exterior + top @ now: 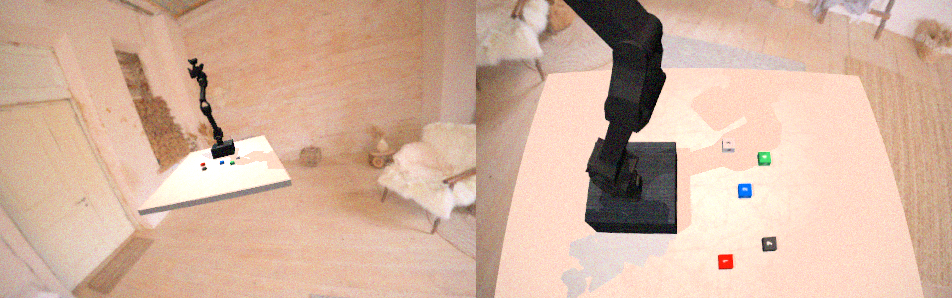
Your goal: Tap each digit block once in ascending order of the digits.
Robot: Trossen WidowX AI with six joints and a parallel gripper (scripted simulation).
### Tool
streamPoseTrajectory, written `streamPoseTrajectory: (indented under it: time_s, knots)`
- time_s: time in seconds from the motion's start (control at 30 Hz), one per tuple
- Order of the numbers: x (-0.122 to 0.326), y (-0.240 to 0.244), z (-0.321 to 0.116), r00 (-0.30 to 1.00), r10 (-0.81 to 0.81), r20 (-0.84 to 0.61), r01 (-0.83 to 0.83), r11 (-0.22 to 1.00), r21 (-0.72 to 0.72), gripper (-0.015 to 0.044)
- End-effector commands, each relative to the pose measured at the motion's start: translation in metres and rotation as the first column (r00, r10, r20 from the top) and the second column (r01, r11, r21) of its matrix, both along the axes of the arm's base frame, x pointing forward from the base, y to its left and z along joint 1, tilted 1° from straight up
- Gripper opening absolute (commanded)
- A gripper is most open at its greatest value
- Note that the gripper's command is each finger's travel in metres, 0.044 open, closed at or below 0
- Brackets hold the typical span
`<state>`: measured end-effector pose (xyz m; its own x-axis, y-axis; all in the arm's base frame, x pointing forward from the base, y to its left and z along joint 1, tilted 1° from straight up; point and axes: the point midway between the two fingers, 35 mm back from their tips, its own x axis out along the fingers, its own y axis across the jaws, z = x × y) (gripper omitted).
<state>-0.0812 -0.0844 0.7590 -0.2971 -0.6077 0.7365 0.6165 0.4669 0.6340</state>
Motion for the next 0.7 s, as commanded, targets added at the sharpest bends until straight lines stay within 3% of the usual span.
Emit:
streamPoseTrajectory:
  time_s: [0.0,0.33,0.67]
  knots:
    - [-0.001,0.001,0.0,1.0,-0.006,0.001,0.006,1.0,0.0,0.04]
    - [-0.072,0.062,-0.016,0.894,-0.442,0.075,0.444,0.896,0.001,0.04]
    - [-0.124,0.207,-0.064,0.405,-0.896,0.179,0.899,0.427,0.102,0.04]
